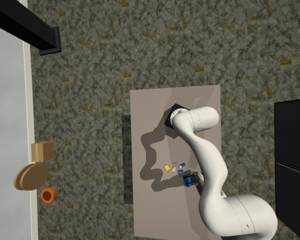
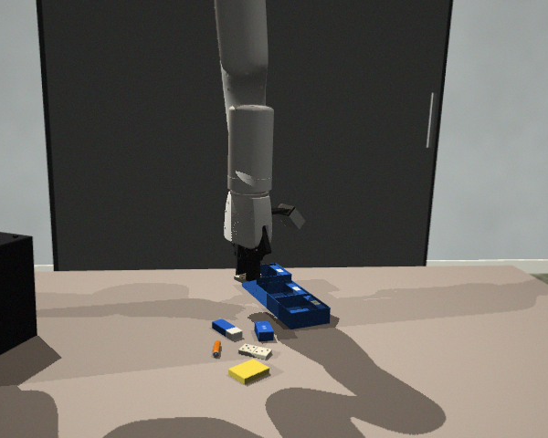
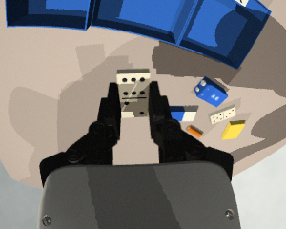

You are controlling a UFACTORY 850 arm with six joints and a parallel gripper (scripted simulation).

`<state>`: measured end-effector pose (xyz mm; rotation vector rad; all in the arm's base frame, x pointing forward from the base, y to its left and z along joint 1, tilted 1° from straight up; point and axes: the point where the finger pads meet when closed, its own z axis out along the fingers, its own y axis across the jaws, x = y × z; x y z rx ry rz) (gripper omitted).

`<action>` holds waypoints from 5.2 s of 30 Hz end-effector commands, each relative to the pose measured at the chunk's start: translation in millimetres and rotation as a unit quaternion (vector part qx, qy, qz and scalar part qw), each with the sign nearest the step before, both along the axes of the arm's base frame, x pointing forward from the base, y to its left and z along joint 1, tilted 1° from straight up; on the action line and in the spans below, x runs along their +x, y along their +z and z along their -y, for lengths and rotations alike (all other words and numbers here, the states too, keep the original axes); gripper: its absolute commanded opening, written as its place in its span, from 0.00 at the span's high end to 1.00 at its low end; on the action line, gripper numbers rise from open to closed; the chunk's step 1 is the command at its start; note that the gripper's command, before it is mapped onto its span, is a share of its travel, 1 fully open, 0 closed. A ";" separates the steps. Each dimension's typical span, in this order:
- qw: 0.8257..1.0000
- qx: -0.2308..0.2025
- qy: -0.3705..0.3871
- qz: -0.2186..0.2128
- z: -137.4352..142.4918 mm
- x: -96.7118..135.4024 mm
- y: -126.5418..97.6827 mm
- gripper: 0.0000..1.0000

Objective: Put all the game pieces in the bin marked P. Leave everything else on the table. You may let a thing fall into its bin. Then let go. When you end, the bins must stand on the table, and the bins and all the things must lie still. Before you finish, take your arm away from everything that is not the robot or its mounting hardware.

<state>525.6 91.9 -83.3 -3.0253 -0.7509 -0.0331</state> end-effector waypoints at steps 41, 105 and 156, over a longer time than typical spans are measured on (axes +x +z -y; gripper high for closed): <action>0.902 -0.018 0.430 0.013 -107.7 54.3 3.8 1.00; 0.797 -0.012 0.604 0.015 -108.5 54.8 -42.2 1.00; 0.797 -0.012 0.604 0.015 -108.1 55.0 -30.3 0.69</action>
